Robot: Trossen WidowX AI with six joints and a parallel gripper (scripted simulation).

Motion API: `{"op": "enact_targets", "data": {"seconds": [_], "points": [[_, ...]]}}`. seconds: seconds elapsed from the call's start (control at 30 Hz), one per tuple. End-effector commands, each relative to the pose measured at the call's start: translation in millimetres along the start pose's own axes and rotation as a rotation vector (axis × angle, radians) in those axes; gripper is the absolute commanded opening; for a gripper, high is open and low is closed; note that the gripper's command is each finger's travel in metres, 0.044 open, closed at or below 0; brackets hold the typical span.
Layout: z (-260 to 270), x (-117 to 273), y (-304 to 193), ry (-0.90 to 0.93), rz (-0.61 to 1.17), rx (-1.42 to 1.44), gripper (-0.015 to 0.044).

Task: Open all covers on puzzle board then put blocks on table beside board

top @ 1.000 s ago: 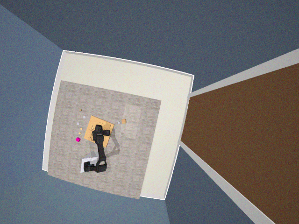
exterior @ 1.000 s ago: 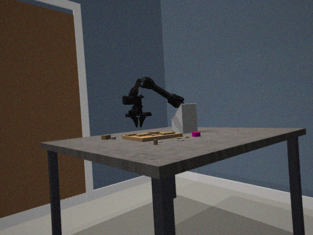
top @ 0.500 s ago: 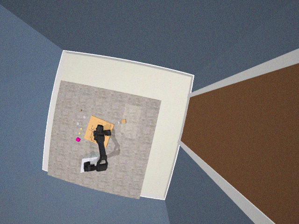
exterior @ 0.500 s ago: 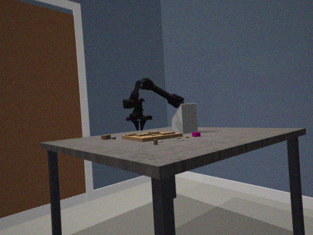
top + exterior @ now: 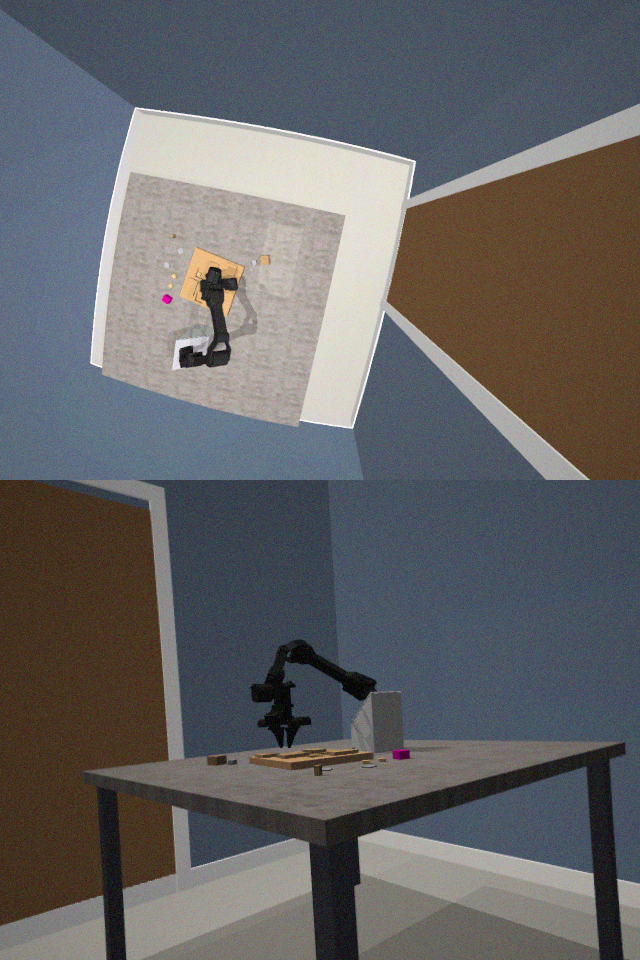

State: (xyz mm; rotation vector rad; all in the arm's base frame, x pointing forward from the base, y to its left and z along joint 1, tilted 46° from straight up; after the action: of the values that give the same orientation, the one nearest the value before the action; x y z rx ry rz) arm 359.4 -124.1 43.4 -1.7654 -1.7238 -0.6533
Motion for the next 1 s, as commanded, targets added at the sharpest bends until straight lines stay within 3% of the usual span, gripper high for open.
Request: {"op": "enact_targets", "data": {"seconds": [0.0, 0.97], "points": [[-0.4, -4.8, -0.8, -0.001, 0.004, 0.003, 0.0144], [0.3, -26.0, -1.4, -0.002, 0.004, 0.003, 0.0144]]}}
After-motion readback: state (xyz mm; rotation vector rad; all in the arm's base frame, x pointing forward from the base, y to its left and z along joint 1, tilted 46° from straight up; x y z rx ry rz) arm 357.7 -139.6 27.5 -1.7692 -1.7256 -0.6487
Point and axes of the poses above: the point midway between the two fingers, 35 mm back from their tips, its own x axis back along the fingers, its own z axis across the jaws, y = z × x, the point moved 6 cm from there along x, back along the fingers, and after that the axes turned 10 degrees about -x, right-handed, at the moved point
